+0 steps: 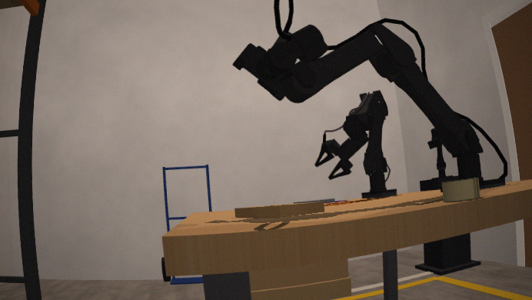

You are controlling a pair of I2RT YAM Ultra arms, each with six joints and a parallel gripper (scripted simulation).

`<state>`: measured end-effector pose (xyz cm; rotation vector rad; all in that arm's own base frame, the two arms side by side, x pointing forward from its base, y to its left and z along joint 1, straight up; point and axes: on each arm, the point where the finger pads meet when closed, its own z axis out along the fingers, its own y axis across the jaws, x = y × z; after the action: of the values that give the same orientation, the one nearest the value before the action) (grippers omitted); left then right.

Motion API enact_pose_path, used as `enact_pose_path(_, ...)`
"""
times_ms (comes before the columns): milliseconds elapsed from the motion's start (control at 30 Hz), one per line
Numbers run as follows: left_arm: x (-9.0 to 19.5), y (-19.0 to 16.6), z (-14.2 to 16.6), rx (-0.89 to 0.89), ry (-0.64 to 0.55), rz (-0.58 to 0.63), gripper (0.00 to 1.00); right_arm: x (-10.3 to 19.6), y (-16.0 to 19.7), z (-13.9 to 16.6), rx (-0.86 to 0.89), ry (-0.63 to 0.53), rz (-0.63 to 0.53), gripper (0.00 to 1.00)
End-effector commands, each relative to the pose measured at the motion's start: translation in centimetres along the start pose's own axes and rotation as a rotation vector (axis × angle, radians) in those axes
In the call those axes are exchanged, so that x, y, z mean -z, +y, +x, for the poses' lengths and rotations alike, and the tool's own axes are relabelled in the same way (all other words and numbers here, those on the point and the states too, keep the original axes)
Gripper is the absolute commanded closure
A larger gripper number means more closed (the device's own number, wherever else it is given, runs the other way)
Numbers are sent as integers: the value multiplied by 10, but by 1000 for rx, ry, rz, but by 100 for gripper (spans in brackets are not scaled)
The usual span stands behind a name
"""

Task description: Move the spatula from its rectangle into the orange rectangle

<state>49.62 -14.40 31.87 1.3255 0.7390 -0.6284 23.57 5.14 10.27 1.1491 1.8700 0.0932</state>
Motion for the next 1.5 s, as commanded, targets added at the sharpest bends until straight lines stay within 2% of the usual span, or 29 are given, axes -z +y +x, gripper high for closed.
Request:
enact_pose_path(0,0,2,-5,-13,-2,-1,0,1,3,-1,-8,-1,-6,0)
enact_pose_path(567,0,2,-5,-13,-2,-1,0,1,3,-1,-8,-1,-6,0)
enact_pose_path(700,-11,14,-9,63,-29,-63,0,-1,4,2,46,24,-21,0)
enact_pose_path(767,-29,23,-15,135,-56,-112,0,-2,5,1,100,40,-34,0)
enact_pose_path(833,-59,28,-27,221,-86,-155,0,-5,5,-3,155,56,-48,0)
enact_pose_path(1033,-143,15,-62,436,-100,-226,0,-13,1,-17,286,93,-87,0)
enact_pose_path(1100,-143,15,-62,436,-100,-226,0,-13,1,-17,286,93,-87,0)
enact_pose_path(1233,-195,-17,-87,562,-57,-243,0,-18,-2,-29,348,105,-107,0)
enact_pose_path(1367,-232,-53,-112,646,10,-244,0,-23,-6,-40,406,114,-124,0)
enact_pose_path(1467,-249,-82,-124,690,68,-237,0,-26,-8,-48,442,118,-133,0)
